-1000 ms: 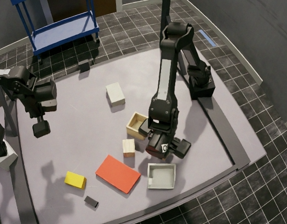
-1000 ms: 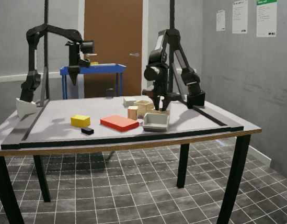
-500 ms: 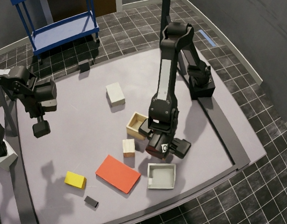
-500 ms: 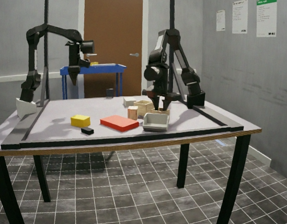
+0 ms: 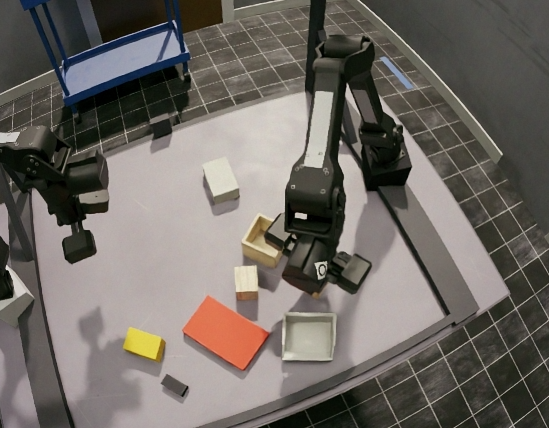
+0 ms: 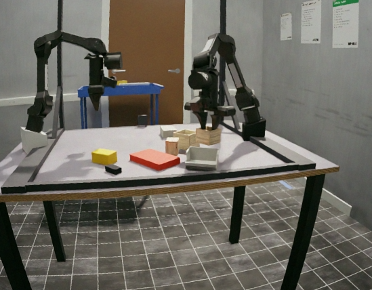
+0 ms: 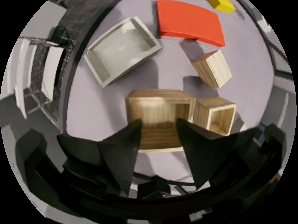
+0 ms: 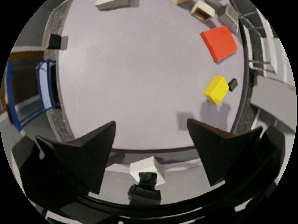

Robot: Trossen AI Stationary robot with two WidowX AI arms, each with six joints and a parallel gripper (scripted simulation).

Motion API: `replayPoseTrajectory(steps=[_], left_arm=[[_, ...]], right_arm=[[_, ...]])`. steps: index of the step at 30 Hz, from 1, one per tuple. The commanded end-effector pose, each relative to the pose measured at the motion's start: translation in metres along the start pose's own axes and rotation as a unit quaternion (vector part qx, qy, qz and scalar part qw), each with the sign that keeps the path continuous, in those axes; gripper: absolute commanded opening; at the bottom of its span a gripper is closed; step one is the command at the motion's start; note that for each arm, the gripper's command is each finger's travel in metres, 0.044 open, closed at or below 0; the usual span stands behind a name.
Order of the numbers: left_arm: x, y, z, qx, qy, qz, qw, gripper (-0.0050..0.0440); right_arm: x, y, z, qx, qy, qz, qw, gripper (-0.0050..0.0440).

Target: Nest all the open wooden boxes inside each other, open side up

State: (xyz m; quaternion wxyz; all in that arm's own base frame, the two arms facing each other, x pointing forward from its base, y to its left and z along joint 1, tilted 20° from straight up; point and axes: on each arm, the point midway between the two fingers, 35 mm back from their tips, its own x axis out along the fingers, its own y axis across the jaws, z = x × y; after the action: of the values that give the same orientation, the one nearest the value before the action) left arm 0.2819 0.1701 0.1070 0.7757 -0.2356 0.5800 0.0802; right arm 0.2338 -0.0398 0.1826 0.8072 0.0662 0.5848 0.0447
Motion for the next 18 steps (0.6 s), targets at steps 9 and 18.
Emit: replayPoseTrajectory(steps=[9,18], left_arm=[[-0.021,-0.017,0.006,0.006,-0.020,0.006,1.000,0.0266],[-0.039,-0.070,0.000,0.006,-0.020,0.004,1.000,0.0266]], right_arm=[[-0.004,0.001,0.001,-0.004,-0.008,-0.001,1.000,0.0400],[-0.004,0.001,0.001,-0.004,-0.008,-0.001,1.000,0.0400]])
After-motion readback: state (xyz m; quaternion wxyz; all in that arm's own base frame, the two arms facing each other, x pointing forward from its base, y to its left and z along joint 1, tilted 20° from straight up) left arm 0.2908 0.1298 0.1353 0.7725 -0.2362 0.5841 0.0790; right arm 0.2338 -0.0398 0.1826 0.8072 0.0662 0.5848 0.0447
